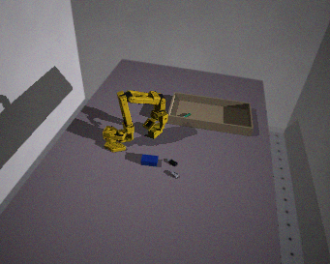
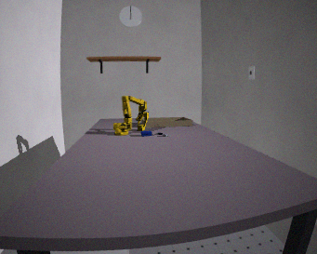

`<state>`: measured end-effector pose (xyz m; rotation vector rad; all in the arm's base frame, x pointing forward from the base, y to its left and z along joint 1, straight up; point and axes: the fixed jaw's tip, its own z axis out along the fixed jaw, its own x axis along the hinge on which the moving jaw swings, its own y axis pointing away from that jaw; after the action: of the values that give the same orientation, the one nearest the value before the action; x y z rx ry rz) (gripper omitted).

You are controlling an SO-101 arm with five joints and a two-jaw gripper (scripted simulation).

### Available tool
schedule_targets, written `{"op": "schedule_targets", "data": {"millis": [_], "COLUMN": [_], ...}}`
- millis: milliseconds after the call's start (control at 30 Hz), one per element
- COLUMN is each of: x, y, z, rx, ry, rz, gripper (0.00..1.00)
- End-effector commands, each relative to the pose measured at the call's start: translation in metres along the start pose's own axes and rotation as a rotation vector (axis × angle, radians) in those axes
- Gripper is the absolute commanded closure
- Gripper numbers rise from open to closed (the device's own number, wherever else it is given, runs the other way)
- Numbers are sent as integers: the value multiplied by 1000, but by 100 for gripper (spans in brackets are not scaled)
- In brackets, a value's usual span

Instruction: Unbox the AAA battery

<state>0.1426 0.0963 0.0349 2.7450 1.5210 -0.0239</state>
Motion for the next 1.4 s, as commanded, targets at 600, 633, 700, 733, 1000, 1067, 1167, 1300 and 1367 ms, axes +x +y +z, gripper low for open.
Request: {"op": "schedule_targets", "data": {"millis": [600, 633, 700, 733, 1000, 1067, 1167, 1300, 1367], "x": [1, 1, 1, 1, 1, 1, 1, 1, 1], "y": [2, 2, 2, 2, 1, 1, 1, 1, 1], "z": [0, 0, 2, 2, 5, 5, 5, 5, 5], "rx": [-4, -4, -4, -4, -4, -4, -4, -4, -4], "ry": [15, 15, 15, 15, 15, 15, 15, 15, 15], "rz": [8, 8, 8, 8, 8, 8, 8, 8, 8], "gripper": [72, 72, 72, 72, 72, 72, 72, 72, 72]}}
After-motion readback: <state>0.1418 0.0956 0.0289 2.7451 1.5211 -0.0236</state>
